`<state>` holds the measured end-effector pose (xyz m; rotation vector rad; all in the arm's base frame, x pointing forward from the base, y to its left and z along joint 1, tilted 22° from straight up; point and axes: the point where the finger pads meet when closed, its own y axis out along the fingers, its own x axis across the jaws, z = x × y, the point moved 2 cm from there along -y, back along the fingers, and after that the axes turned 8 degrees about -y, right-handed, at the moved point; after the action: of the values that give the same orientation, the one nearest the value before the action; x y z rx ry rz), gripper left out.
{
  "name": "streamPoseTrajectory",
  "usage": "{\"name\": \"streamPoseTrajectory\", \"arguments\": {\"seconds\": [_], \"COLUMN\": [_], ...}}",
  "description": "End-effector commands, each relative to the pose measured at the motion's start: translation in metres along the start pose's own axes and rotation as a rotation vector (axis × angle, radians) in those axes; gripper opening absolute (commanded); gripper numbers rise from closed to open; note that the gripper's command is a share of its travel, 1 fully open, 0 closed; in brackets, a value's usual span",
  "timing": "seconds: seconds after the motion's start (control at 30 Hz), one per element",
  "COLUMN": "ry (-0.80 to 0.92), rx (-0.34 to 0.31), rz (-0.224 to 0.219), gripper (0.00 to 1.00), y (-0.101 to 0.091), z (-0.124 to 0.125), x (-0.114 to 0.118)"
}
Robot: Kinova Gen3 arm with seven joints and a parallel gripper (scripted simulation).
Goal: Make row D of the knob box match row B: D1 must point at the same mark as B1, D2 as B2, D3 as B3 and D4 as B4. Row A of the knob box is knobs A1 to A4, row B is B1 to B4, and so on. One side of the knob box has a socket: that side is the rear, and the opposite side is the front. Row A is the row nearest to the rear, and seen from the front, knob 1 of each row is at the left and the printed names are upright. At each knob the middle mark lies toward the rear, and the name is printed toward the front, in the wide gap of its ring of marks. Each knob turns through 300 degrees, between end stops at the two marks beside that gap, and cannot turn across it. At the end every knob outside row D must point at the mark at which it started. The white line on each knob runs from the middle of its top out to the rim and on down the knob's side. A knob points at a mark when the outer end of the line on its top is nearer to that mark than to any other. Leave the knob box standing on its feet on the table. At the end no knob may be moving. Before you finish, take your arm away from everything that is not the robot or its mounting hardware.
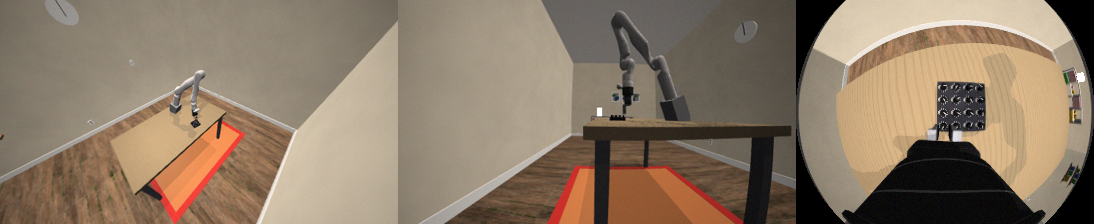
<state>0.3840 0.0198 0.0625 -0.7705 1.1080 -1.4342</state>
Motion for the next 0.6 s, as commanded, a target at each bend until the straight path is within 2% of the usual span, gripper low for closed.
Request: {"name": "streamPoseTrajectory", "arguments": {"seconds": [0.0,0.57], "ry": [0.0,-0.001], "rx": [0.007,0.008], "rz": [0.002,0.002], "gripper": [0.46,0.46], "y": [0.0005,0.0005], "z": [0.0028,0.0096], "x": [-0.0009,-0.0015]}}
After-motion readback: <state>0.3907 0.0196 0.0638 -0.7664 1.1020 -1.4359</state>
